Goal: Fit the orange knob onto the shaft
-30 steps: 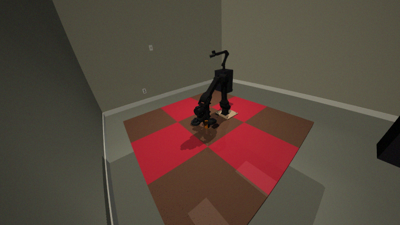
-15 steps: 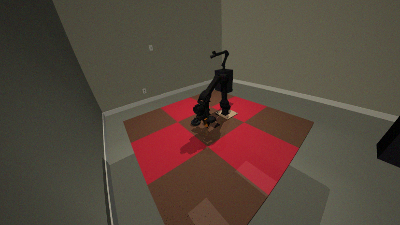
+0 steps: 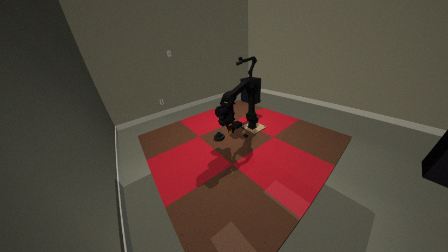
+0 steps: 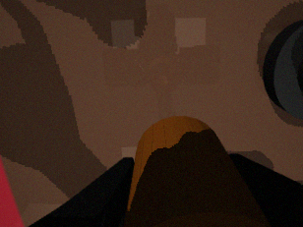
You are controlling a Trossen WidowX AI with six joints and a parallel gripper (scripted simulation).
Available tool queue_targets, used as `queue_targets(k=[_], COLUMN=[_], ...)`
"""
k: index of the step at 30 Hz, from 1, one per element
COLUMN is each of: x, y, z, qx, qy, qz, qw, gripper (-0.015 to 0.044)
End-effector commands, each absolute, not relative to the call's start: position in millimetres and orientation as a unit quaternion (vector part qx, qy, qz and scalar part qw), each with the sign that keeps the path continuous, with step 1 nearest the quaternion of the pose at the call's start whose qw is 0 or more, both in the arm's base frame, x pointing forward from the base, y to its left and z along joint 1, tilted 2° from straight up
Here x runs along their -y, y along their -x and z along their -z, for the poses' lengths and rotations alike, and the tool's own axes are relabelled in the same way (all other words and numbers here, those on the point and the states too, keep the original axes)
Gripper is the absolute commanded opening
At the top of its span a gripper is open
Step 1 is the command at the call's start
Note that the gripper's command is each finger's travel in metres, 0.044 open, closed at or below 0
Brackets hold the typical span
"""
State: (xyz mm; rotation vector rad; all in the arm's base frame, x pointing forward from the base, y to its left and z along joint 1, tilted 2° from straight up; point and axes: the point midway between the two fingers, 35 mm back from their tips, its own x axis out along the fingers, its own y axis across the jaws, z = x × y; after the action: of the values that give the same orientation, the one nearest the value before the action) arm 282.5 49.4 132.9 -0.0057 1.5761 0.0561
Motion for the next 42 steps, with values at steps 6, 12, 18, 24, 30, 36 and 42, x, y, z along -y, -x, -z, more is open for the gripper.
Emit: queue_targets(k=[6,12,18,24,30,36,42], x=[-49,-43,-28,-12,4,21,38], y=[-276,-280,-288,-295,-300,-305,-308], z=[-176,-173,-166,-158,-151,-143,-136], qx=[-0.703,-0.703,-0.703,-0.703,-0.702,-0.702,-0.702], qy=[0.000,0.001,0.001,0.002,0.002,0.003,0.003], qz=[-0.023,-0.023,-0.022,-0.022,-0.021,-0.021,-0.020], qw=[0.711,0.711,0.711,0.711,0.711,0.712,0.711], gripper=[0.0000,0.0000,0.0000,0.0000,0.0000,0.0000,0.0000])
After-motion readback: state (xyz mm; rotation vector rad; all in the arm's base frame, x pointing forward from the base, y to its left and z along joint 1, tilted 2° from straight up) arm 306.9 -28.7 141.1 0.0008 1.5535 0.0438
